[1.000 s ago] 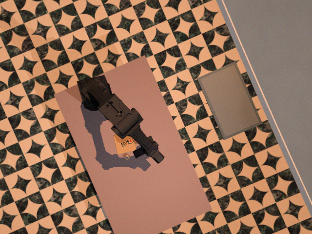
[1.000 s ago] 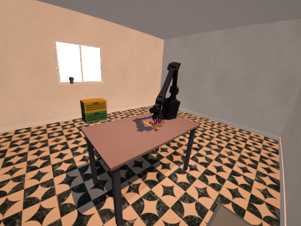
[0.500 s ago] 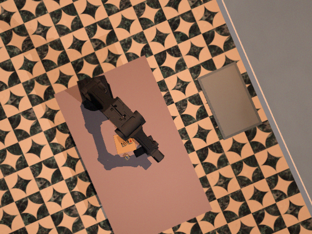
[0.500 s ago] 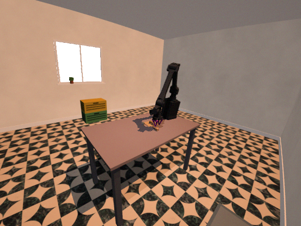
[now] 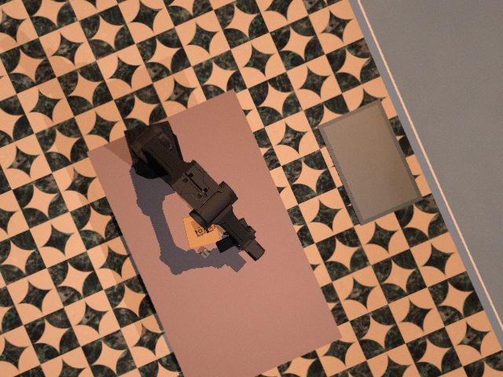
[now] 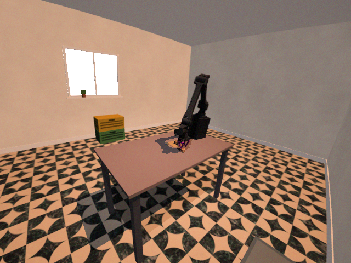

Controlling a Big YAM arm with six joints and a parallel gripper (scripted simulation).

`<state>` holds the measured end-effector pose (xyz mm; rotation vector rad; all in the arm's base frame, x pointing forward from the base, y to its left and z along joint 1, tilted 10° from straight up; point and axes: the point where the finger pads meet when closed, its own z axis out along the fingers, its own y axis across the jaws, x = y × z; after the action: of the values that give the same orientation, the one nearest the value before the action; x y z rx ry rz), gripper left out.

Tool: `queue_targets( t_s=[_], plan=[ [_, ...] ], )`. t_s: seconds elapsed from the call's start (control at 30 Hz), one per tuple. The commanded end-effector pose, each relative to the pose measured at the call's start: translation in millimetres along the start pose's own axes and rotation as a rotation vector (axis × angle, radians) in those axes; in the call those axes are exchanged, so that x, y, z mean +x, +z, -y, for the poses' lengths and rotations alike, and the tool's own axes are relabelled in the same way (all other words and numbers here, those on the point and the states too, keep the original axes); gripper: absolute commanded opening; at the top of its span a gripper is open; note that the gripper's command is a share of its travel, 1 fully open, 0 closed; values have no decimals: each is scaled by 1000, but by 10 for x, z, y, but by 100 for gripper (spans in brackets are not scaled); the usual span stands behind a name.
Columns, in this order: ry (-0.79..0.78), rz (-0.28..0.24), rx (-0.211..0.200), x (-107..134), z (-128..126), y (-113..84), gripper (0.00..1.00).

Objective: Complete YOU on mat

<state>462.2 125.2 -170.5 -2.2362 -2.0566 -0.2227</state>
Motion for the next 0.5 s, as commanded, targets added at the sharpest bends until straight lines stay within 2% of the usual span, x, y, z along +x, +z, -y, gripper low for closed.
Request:
queue_targets(
  t_s=[0.0, 0.13, 0.23, 0.27, 0.47],
  plan=[
    [-6, -13, -50, 146, -202, -78, 63],
    [-3, -8, -37, 123, -167, 12, 63],
    [-3, -8, -38, 125, -164, 2, 63],
    [-6, -14, -54, 160, -212, -114, 63],
    [-6, -13, -51, 152, -198, -96, 63]
  ],
)
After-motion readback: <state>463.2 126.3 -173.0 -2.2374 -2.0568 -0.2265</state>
